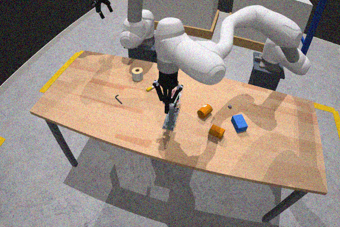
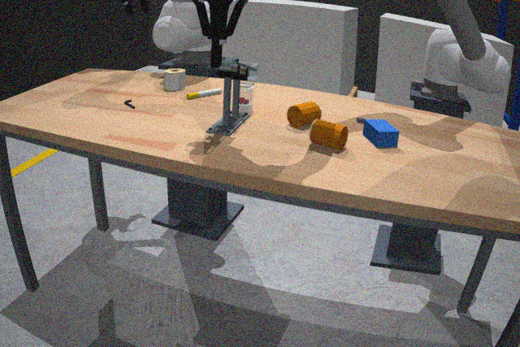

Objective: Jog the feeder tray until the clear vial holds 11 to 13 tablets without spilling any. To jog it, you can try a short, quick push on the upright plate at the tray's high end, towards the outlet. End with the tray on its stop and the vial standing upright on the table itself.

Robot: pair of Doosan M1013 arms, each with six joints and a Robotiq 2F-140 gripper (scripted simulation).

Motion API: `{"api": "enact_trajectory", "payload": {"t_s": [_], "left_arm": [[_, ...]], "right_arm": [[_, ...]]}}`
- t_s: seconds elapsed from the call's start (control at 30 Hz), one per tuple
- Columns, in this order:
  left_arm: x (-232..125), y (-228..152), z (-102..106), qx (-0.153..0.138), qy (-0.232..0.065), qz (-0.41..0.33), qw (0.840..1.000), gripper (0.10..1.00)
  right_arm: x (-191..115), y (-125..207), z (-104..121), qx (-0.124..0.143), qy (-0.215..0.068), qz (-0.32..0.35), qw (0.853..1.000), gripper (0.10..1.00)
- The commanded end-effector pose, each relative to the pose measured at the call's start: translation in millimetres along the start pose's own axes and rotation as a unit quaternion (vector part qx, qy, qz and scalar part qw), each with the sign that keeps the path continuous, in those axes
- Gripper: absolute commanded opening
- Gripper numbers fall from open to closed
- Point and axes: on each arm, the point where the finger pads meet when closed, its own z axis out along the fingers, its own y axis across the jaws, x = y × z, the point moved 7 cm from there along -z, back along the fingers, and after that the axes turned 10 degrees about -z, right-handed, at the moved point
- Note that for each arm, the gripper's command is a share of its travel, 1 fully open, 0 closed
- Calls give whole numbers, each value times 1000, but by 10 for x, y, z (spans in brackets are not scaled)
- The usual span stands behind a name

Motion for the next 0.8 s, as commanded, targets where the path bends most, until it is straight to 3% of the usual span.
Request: {"api": "enact_trajectory", "payload": {"t_s": [0.0,0.53,0.77], "left_arm": [[-16,29,13,-3,3,-1,1000,99],[-18,26,-2,-2,2,-1,1000,99],[-21,23,-164,-2,2,-1,1000,99]], "right_arm": [[-26,10,-2,-1,-2,2,1000,1000],[-26,10,-2,-1,-2,2,1000,1000],[-26,10,-2,-1,-2,2,1000,1000]]}}
